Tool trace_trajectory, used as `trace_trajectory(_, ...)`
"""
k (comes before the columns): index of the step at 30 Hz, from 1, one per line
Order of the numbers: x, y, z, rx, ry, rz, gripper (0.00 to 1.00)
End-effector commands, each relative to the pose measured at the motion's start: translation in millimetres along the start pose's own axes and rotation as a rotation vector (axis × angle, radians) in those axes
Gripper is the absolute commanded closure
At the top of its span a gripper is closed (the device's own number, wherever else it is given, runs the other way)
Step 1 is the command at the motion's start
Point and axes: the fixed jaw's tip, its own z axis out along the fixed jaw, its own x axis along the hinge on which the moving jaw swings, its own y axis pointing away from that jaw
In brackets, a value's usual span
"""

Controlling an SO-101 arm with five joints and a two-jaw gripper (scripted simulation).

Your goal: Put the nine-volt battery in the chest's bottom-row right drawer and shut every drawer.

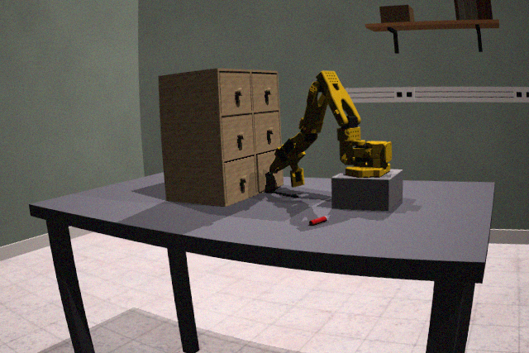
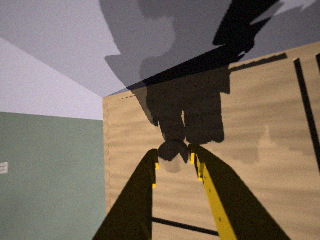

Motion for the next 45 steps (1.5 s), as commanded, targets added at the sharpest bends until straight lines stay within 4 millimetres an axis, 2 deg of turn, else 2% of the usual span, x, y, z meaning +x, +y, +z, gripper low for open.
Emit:
trace_trajectory(1, 1.4, -0.7, 0.2, 0.002, 0.005, 0.0, 1.0)
trace_trajectory(8, 1.1, -0.1, -0.4, 0.001, 0.004, 0.0, 1.0)
trace_trajectory(23, 1.1, -0.1, -0.4, 0.001, 0.004, 0.0, 0.88)
trace_trajectory(40, 1.1, -0.1, -0.4, 0.001, 0.004, 0.0, 0.79)
trace_trajectory(45, -2.9, 2.7, -5.1, -0.007, 0.004, 0.01, 0.79)
